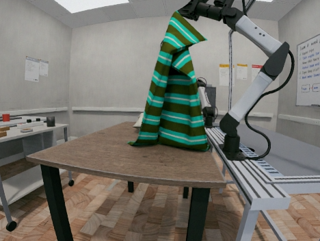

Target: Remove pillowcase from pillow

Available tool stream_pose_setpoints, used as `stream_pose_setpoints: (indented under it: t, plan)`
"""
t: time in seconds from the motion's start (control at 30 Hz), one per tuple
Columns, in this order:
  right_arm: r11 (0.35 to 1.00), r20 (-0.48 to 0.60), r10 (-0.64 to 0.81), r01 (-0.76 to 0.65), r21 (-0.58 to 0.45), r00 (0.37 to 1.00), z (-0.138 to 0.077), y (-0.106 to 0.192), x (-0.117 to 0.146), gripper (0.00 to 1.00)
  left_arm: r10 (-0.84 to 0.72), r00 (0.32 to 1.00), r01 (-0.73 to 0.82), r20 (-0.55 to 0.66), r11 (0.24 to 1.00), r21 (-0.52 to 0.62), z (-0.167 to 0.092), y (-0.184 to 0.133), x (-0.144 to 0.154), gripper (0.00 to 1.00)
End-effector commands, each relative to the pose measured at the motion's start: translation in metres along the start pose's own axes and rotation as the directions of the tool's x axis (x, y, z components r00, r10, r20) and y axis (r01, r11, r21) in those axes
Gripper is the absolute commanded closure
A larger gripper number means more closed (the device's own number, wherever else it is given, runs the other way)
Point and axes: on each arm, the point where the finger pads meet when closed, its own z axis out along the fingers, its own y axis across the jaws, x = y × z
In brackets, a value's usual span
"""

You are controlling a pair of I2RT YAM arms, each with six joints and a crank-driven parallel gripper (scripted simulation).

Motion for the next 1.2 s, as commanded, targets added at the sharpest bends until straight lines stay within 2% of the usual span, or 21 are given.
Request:
stream_pose_setpoints:
  t: [0.0,0.17,0.37,0.4,0.5,0.77,0.83,0.93,0.97,1.0,1.17]
  plan:
    - [0.998,0.060,-0.061,0.063,-0.028,0.996,-0.009,0.017,-0.016,0.99,-0.016,1.000,0.015,0.020,1.000,0.025,0.005,-0.006,-0.005,0.99]
    - [0.998,0.060,-0.061,0.063,-0.028,0.996,-0.009,0.017,-0.016,0.99,-0.009,0.999,0.008,0.032,1.000,0.020,0.000,-0.005,-0.011,0.99]
    - [0.998,0.060,-0.061,0.063,-0.028,0.996,-0.009,0.017,-0.016,0.99,0.000,1.000,0.000,0.001,1.000,0.008,0.007,-0.002,0.002,0.99]
    - [0.998,0.060,-0.061,0.063,-0.028,0.996,-0.009,0.017,-0.016,0.99,-0.001,1.000,0.001,0.024,1.000,0.009,0.000,-0.002,-0.008,0.99]
    - [0.998,0.059,-0.062,0.063,-0.028,0.996,-0.009,0.018,-0.016,0.99,-0.001,1.000,0.001,0.025,1.000,0.013,-0.002,-0.003,-0.008,0.99]
    - [0.997,0.057,-0.065,0.067,-0.027,0.996,-0.008,0.019,-0.015,0.99,0.003,1.000,-0.003,-0.006,1.000,0.006,0.005,-0.002,0.005,0.99]
    - [1.000,-0.023,-0.002,0.003,0.006,1.000,0.017,-0.011,0.005,0.99,0.003,1.000,-0.003,-0.006,1.000,0.007,0.005,-0.002,0.005,0.99]
    - [1.000,-0.011,-0.011,0.011,0.003,1.000,0.016,-0.010,0.001,0.99,0.002,1.000,-0.002,-0.006,1.000,0.008,0.005,-0.002,0.005,0.99]
    - [0.999,0.025,-0.032,0.032,-0.012,0.999,0.005,0.001,-0.006,0.99,0.002,1.000,-0.002,-0.006,1.000,0.008,0.005,-0.002,0.005,0.99]
    - [1.000,-0.018,-0.005,0.005,0.007,1.000,0.020,-0.015,0.004,0.99,0.002,1.000,-0.002,-0.006,1.000,0.008,0.005,-0.002,0.005,0.99]
    - [1.000,-0.008,-0.009,0.009,0.004,1.000,0.023,-0.019,0.001,0.99,0.002,1.000,-0.002,-0.006,1.000,0.008,0.005,-0.002,0.005,0.99]
